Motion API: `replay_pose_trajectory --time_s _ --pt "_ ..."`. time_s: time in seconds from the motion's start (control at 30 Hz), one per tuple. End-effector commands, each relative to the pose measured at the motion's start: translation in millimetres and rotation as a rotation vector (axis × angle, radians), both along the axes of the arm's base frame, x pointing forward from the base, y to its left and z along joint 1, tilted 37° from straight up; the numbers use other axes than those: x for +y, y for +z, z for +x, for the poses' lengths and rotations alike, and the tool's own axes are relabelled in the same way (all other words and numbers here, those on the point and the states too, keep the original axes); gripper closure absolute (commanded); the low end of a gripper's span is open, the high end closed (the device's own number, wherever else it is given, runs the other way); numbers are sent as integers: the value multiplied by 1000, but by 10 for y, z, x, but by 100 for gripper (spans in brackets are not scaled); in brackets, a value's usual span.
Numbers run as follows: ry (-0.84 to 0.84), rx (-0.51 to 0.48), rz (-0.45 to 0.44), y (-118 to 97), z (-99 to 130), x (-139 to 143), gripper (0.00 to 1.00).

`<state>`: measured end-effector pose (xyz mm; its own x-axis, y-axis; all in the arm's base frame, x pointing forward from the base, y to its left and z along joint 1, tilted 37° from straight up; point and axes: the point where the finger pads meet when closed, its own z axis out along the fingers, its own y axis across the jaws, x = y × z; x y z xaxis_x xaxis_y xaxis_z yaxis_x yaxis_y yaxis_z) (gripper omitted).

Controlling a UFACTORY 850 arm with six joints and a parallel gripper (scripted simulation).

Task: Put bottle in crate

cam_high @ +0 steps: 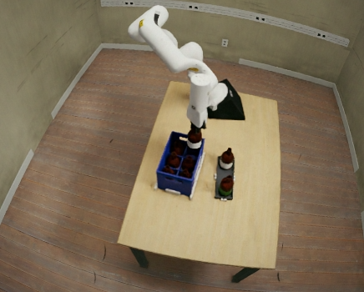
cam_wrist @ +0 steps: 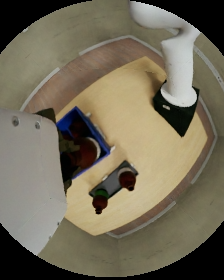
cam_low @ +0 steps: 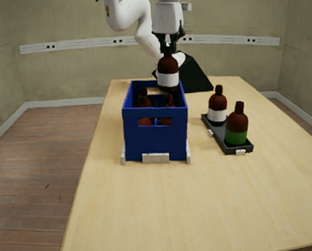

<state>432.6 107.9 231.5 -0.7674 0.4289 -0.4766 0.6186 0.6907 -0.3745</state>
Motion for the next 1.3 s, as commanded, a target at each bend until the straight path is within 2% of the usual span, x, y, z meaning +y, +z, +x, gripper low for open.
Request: replay_pose_trajectory --time_s 0.0,1.27 --pt "0 -2 1 -12 10 -7 100" --pt "0 -2 1 -57 19 -40 100"
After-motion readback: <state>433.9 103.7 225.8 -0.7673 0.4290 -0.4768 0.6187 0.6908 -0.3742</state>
